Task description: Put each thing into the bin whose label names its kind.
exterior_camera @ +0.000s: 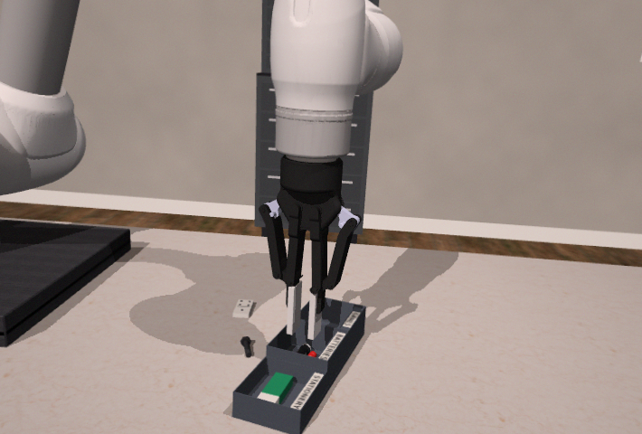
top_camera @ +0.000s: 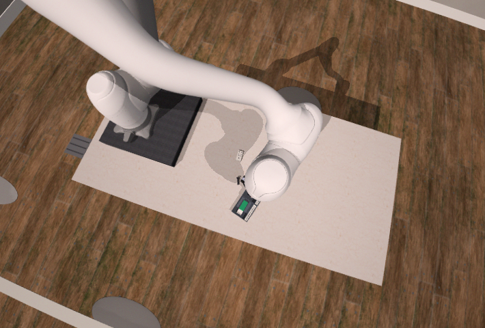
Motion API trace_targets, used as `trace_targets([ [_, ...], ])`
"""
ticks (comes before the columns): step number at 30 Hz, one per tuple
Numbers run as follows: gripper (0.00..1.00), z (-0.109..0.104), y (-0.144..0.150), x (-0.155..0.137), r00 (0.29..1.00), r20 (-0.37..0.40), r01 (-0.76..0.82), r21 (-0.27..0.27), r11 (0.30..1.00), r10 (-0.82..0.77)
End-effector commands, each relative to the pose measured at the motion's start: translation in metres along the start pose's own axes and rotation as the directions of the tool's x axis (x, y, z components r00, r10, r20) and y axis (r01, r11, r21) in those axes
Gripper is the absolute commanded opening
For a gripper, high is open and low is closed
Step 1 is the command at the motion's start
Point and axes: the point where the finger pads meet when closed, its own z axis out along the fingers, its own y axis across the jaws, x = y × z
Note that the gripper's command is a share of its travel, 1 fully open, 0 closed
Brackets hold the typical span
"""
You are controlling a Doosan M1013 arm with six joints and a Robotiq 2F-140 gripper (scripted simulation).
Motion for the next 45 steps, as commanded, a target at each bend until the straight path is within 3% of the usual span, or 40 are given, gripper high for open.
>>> trace_targets([
  [1,0.15,-0.004,0.000,0.000,1.000,0.000,0.000,0.000,1.000,0.000],
  [4,0.15,-0.015,0.000,0.000,1.000,0.000,0.000,0.000,1.000,0.000],
  [12,0.15,-0.016,0.000,0.000,1.000,0.000,0.000,0.000,1.000,0.000],
  [13,0.25,-0.016,0.007,-0.005,0.999,0.000,0.050,0.000,0.999,-0.050],
  [20,0.25,-0.016,0.053,-0.040,0.947,0.000,0.320,0.000,0.947,-0.320],
  [37,0.25,-0.016,0.153,-0.116,0.947,0.000,0.320,0.000,0.947,-0.320],
  [45,0.25,-0.016,0.154,-0.117,0.947,0.000,0.320,0.000,0.947,-0.320],
])
